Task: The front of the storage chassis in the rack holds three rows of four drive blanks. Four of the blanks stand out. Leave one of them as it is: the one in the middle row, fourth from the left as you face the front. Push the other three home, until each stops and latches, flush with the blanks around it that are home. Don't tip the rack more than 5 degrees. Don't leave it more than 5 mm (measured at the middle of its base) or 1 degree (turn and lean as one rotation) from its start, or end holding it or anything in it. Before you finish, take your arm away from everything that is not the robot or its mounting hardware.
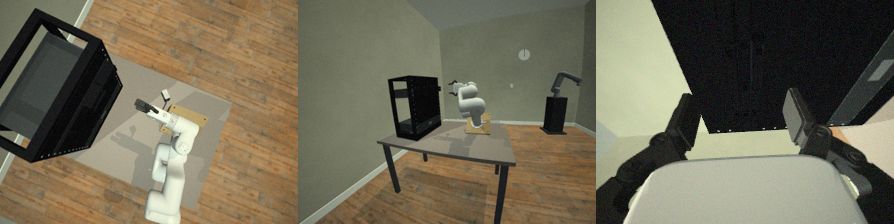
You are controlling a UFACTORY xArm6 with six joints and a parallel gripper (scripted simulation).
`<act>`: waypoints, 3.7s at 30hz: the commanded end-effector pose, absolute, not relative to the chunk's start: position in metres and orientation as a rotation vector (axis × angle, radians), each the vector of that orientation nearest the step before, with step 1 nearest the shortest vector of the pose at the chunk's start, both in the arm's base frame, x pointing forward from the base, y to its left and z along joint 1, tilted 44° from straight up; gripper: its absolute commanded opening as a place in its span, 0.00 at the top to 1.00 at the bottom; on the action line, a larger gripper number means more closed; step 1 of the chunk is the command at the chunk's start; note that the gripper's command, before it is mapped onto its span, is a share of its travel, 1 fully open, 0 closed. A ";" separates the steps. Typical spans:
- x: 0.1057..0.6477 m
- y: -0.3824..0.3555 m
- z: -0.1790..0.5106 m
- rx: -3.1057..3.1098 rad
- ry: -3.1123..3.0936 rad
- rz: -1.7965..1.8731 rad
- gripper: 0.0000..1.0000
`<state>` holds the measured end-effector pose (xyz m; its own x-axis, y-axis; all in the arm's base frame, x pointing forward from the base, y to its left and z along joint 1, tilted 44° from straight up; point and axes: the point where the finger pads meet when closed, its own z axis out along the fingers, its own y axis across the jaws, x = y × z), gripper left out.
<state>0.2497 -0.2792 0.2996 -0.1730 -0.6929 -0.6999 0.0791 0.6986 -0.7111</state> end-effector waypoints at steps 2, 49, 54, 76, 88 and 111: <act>0.282 -0.292 0.299 -0.510 1.610 -0.746 0.00; 0.302 -0.298 0.298 -0.510 1.610 -0.746 0.00; 0.302 -0.298 0.298 -0.510 1.610 -0.746 0.00; 0.302 -0.298 0.298 -0.510 1.610 -0.746 1.00; 0.302 -0.298 0.298 -0.510 1.610 -0.746 1.00; 0.328 -0.259 0.304 -0.510 1.610 -0.746 1.00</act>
<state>0.3165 -0.2746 0.3000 -0.1702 -0.6939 -0.6997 0.0788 0.6982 -0.7115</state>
